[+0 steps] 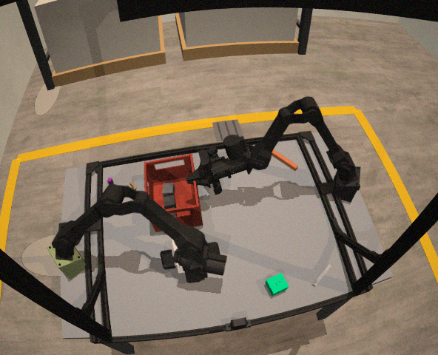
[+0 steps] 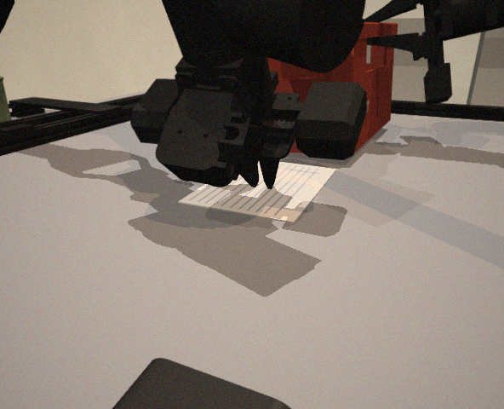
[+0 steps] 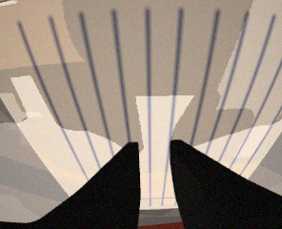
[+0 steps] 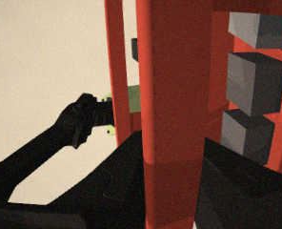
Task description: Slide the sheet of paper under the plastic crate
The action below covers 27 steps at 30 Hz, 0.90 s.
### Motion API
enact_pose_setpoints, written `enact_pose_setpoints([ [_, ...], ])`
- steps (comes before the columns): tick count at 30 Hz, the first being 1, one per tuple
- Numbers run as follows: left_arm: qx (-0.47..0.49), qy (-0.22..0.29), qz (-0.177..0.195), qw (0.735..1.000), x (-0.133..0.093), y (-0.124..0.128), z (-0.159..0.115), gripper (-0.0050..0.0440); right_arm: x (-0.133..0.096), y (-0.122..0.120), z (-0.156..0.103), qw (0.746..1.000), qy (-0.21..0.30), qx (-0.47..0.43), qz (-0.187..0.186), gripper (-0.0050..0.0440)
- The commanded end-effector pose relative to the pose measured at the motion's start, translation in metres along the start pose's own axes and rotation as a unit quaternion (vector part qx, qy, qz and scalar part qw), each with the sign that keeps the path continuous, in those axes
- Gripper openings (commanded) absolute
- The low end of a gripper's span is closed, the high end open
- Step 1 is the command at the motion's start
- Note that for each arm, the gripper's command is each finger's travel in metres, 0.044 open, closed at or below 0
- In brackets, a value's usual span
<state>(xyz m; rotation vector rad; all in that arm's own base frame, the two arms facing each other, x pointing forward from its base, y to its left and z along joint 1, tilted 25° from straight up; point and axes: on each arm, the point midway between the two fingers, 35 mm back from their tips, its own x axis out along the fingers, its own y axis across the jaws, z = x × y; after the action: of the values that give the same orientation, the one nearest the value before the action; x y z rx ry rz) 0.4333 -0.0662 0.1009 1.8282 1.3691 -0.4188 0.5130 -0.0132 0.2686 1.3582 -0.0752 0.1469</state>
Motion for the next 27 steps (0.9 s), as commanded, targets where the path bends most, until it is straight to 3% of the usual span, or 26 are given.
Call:
enact_pose_setpoints([
  [1,-0.001,0.0,-0.01,1.0,0.009,-0.004,-0.004,0.006,-0.001,0.021,0.001,1.0,-0.001,-0.001,0.027,0.0],
  [27,-0.001,0.0,-0.01,1.0,0.017,-0.003,-0.019,0.006,-0.001,0.021,0.001,1.0,-0.001,-0.001,0.027,0.0],
])
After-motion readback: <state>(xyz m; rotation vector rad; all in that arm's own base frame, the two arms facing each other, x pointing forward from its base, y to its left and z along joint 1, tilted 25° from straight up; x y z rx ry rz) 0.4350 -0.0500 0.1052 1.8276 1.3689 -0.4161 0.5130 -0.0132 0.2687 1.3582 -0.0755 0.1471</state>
